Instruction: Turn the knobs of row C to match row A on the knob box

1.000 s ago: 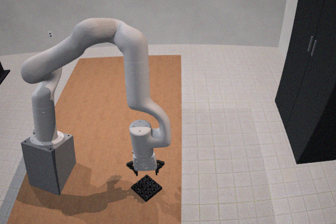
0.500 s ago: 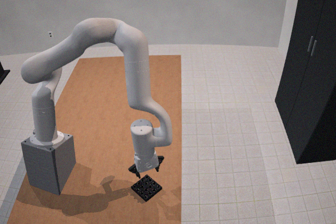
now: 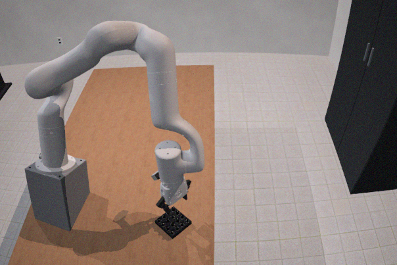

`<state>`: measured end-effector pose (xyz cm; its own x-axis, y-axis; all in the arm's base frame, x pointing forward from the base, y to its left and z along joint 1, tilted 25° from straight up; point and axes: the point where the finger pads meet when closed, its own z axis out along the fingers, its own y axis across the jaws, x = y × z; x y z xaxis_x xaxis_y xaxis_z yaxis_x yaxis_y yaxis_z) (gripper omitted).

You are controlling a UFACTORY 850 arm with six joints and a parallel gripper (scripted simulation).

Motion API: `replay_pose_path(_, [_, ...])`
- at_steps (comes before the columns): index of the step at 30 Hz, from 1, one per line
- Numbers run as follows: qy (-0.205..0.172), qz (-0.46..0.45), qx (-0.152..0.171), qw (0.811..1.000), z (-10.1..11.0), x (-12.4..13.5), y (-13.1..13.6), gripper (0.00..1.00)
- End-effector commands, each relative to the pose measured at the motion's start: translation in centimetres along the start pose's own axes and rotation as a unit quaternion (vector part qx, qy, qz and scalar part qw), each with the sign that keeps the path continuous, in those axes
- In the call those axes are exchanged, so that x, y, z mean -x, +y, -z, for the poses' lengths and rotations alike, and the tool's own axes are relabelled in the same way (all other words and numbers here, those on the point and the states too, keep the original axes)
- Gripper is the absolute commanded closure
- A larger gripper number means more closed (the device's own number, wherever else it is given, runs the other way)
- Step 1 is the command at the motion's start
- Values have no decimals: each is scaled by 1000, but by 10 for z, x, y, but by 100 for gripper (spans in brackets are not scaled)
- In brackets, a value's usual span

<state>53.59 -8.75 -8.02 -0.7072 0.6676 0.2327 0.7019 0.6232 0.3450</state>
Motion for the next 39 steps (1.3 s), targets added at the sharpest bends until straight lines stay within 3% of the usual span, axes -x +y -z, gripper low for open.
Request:
replay_pose_path(1, [-6,23,6,1000,1,1,1,0])
replay_pose_path(5, [-6,23,6,1000,1,1,1,0])
replay_pose_path(6, [-6,23,6,1000,1,1,1,81])
replay_pose_path(39, [-6,23,6,1000,1,1,1,81])
